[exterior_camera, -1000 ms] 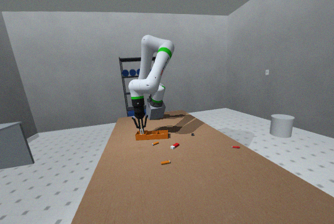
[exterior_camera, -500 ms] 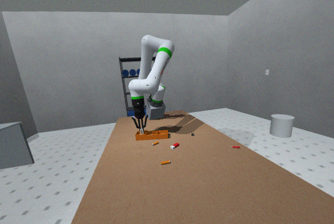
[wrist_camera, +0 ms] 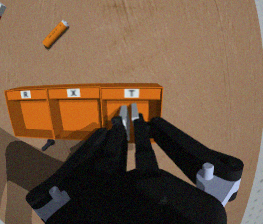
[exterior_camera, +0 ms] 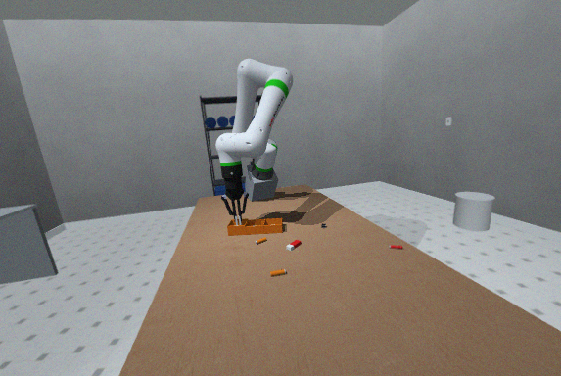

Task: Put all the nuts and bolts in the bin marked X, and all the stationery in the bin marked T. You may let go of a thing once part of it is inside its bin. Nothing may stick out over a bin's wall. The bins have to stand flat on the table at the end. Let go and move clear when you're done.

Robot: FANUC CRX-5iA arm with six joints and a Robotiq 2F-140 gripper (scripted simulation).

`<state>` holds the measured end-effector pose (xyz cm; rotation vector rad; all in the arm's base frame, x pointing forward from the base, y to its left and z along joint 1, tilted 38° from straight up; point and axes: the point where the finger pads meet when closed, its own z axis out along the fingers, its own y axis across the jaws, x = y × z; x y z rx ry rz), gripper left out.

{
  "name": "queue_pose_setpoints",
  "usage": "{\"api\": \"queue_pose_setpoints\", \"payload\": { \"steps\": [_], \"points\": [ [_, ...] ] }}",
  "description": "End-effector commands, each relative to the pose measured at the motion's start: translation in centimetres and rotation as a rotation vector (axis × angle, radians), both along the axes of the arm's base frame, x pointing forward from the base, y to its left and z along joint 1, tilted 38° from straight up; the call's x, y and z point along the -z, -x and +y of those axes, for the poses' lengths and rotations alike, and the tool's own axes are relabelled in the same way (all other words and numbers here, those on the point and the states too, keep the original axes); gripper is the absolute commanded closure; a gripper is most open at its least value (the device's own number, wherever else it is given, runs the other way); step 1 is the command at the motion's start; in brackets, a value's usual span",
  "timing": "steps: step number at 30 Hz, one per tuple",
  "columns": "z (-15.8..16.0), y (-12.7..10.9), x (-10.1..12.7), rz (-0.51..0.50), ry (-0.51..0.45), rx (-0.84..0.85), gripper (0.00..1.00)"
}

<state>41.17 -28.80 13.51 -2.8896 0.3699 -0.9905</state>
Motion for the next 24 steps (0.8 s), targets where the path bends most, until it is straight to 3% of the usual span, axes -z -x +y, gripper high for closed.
{"api": "queue_pose_setpoints", "payload": {
  "steps": [1,24],
  "points": [
    [0.0,0.2,-0.2,0.000,0.000,0.000,0.85],
    [0.0,2.4,-3.1,0.000,0.000,0.000,0.85]
  ]
}}
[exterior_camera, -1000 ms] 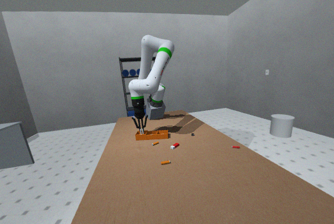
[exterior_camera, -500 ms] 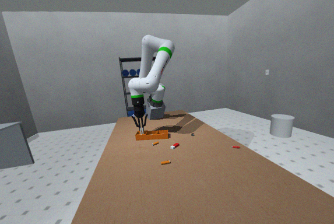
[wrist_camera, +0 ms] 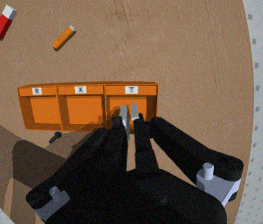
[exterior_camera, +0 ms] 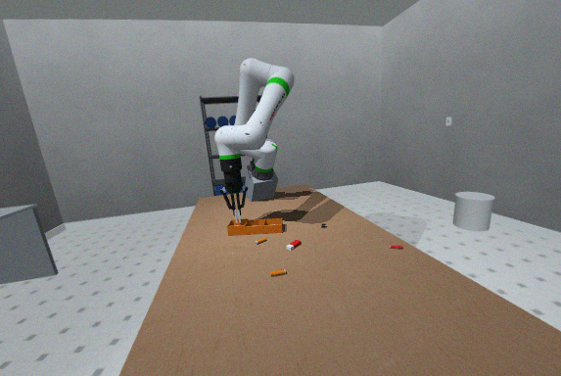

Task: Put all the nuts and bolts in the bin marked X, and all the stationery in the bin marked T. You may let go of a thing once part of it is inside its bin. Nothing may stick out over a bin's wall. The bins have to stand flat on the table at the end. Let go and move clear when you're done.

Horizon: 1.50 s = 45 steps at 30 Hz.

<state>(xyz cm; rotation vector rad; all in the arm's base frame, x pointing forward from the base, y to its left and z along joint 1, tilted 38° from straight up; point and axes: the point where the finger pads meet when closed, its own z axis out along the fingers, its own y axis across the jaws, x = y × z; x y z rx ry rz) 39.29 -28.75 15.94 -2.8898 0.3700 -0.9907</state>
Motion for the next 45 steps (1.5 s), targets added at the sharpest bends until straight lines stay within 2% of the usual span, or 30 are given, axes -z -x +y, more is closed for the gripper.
{"api": "queue_pose_setpoints", "payload": {
  "steps": [1,7,10,29,36,45],
  "points": [
    [0.0,0.5,-0.6,0.000,0.000,0.000,0.85],
    [0.0,1.7,-2.2,0.000,0.000,0.000,0.85],
    [0.0,1.7,-2.3,0.000,0.000,0.000,0.85],
    [7.5,-1.4,-4.5,0.000,0.000,0.000,0.85],
    [7.5,-1.4,-4.5,0.000,0.000,0.000,0.85],
    [7.5,-2.8,-2.6,0.000,0.000,0.000,0.85]
  ]
}}
